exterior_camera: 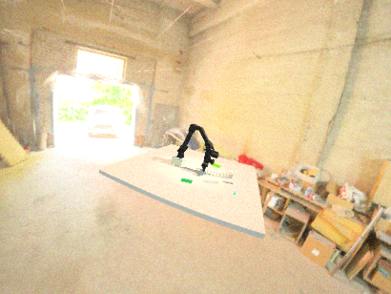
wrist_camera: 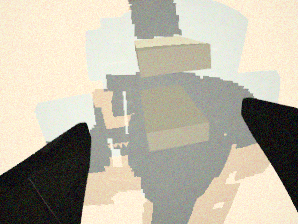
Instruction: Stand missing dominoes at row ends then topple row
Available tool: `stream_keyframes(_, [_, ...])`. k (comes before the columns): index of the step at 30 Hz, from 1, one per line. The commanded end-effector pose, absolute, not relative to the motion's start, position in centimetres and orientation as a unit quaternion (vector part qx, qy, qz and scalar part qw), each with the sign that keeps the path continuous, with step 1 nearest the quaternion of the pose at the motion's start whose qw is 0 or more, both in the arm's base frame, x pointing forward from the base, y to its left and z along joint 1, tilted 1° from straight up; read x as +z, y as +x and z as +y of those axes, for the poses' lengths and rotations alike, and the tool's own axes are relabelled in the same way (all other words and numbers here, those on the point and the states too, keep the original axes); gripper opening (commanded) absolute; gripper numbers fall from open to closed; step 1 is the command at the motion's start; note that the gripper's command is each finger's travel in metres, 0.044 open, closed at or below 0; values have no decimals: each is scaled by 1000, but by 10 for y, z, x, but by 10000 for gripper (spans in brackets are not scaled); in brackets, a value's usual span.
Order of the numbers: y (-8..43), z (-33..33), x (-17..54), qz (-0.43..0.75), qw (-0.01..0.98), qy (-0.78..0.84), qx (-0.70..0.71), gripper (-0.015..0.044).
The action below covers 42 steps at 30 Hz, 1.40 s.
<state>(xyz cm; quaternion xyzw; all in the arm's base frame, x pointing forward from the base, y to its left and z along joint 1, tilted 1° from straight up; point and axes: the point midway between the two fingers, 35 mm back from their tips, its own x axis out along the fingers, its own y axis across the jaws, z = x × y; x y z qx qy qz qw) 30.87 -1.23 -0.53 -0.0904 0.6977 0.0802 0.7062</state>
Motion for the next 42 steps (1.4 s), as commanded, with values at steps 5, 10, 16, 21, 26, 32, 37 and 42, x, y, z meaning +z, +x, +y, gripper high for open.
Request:
stream_keyframes(5, [316, -12, 58, 697, 706, -92, 80, 440])
stream_keyframes(10, [307, -10, 124, 697, 706, -90, 80, 440])
stream_keyframes(16, [307, -10, 124, 698, 707, -85, 75, 414])
stream_keyframes(21, [299, -13, 107, 698, 709, 65, -74, 282])
stream_keyframes(26, [288, -17, 87, 659, 672, 235, -242, 151])
stream_keyframes(32, [273, -20, 64, 564, 578, 415, -419, 0])
stream_keyframes(37, [272, -21, 61, 550, 565, 433, -437, 0])
stream_keyframes(42, [272, -21, 61, 550, 565, 433, -437, 0])
